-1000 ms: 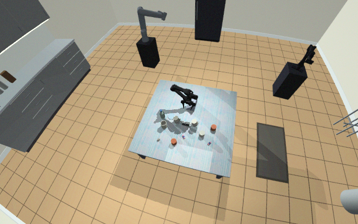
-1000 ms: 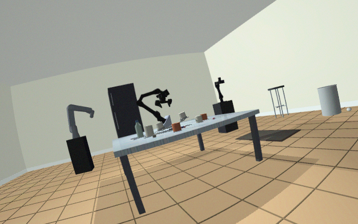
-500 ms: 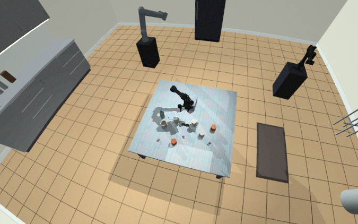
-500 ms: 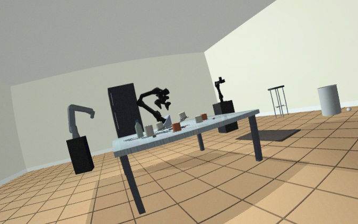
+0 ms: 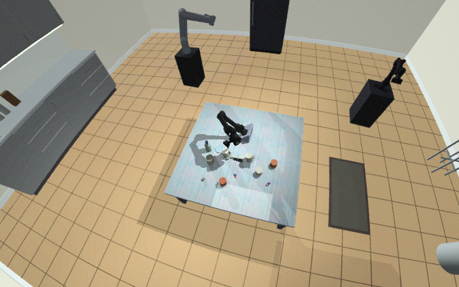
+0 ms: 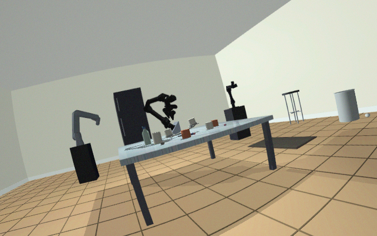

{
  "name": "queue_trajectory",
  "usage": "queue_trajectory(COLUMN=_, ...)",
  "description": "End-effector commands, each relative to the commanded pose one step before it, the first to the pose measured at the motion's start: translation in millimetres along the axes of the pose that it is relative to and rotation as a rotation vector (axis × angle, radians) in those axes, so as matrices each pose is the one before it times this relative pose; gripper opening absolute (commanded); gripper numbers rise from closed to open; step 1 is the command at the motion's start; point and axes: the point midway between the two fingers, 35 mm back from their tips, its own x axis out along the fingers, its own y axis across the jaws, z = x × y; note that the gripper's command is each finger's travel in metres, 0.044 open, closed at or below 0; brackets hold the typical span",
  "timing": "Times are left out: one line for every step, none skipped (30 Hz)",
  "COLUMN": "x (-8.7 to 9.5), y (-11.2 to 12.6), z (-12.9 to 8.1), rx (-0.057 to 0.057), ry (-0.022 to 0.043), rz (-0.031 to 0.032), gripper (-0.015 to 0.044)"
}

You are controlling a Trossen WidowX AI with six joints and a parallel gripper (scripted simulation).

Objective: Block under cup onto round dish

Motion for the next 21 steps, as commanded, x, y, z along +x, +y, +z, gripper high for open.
queue_trajectory(x=12.97, y=-11.45, z=-6.87, rx=-0.1245, ry=0.02362, rz=0.05886, gripper=0.044)
queue_trajectory(x=2.96, y=-2.57, z=-2.11, rx=-0.0311, ry=0.0045, rz=0.01311, gripper=0.044)
queue_trajectory(x=2.98, y=-2.52, z=-2.26, rx=-0.0312, ry=0.00392, rz=0.01331, gripper=0.044)
queue_trajectory(x=2.99, y=-2.45, z=-2.39, rx=-0.0312, ry=0.0033, rz=0.01338, gripper=0.044)
queue_trajectory(x=3.0, y=-2.37, z=-2.53, rx=-0.0311, ry=0.00269, rz=0.01343, gripper=0.044)
queue_trajectory(x=3.0, y=-2.28, z=-2.65, rx=-0.0311, ry=0.00208, rz=0.01345, gripper=0.044)
queue_trajectory(x=3.0, y=-2.18, z=-2.78, rx=-0.031, ry=0.00147, rz=0.01344, gripper=0.044)
queue_trajectory(x=3.01, y=-2.08, z=-2.9, rx=-0.031, ry=0.00086, rz=0.0134, gripper=0.044)
queue_trajectory(x=3.01, y=-1.97, z=-3.02, rx=-0.0309, ry=0.00027, rz=0.01333, gripper=0.044)
queue_trajectory(x=3.02, y=-1.85, z=-3.14, rx=-0.0308, ry=-0.00032, rz=0.01324, gripper=0.044)
queue_trajectory(x=3.02, y=-1.73, z=-3.25, rx=-0.0308, ry=-0.0009, rz=0.01312, gripper=0.044)
queue_trajectory(x=3.04, y=-1.61, z=-3.37, rx=-0.0308, ry=-0.00148, rz=0.01302, gripper=0.044)
queue_trajectory(x=3.04, y=-1.48, z=-3.48, rx=-0.0309, ry=-0.00204, rz=0.01287, gripper=0.044)
queue_trajectory(x=3.05, y=-1.33, z=-3.58, rx=-0.0308, ry=-0.00259, rz=0.01267, gripper=0.044)
queue_trajectory(x=3.05, y=-1.18, z=-3.67, rx=-0.0307, ry=-0.00313, rz=0.01244, gripper=0.044)
queue_trajectory(x=2.47, y=-0.84, z=-3.04, rx=-0.0248, ry=-0.00292, rz=0.0099, gripper=0.044)
queue_trajectory(x=1.48, y=-0.45, z=-1.85, rx=-0.0149, ry=-0.00191, rz=0.00586, gripper=0.044)
queue_trajectory(x=0.49, y=-0.14, z=-0.62, rx=-0.005, ry=-0.00066, rz=0.00194, gripper=0.044)
queue_trajectory(x=0.0, y=0.0, z=0.0, rx=0.0, ry=0.0, rz=0.0, gripper=0.044)
queue_trajectory(x=0.0, y=0.0, z=0.0, rx=0.0, ry=0.0, rz=0.0, gripper=0.044)
queue_trajectory(x=0.0, y=0.0, z=0.0, rx=0.0, ry=0.0, rz=0.0, gripper=0.044)
